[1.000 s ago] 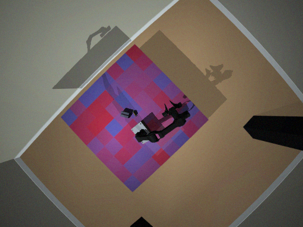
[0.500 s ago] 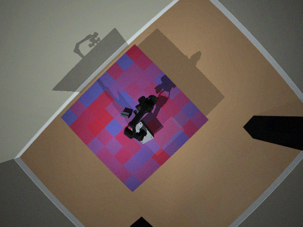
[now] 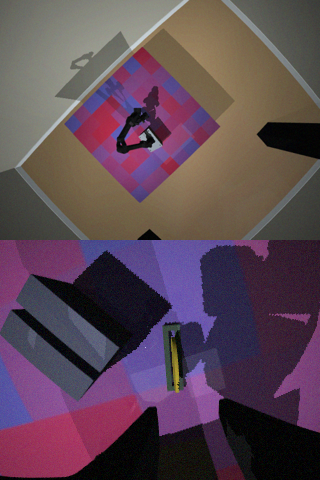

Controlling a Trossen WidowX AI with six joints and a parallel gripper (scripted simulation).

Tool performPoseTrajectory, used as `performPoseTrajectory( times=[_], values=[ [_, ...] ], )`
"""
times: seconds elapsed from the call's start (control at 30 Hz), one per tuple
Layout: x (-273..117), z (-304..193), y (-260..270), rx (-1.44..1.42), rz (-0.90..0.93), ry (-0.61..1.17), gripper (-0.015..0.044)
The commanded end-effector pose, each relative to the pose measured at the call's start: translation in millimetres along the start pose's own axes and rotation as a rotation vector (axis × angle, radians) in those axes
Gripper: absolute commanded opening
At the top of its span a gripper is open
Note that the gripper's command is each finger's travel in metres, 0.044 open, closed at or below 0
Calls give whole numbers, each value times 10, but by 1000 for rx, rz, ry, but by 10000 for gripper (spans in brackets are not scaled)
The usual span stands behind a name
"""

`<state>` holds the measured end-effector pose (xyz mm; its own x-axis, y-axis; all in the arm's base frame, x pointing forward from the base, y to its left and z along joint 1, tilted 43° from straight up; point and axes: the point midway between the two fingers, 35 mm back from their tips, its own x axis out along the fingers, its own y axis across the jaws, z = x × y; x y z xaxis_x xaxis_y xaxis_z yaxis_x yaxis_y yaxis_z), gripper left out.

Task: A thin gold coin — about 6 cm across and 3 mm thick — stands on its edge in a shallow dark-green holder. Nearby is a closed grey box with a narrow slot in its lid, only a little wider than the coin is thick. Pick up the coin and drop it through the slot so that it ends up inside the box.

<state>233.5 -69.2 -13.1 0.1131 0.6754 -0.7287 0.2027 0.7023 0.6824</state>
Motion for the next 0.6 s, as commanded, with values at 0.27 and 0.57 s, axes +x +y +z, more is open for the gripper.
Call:
performPoseTrajectory(
  times=[0.27, 0.57],
  values=[
    [393, -67, 9, 17, -21, 16, 161],
    [555, -58, 8, 17, -21, 16, 161]
  ],
)
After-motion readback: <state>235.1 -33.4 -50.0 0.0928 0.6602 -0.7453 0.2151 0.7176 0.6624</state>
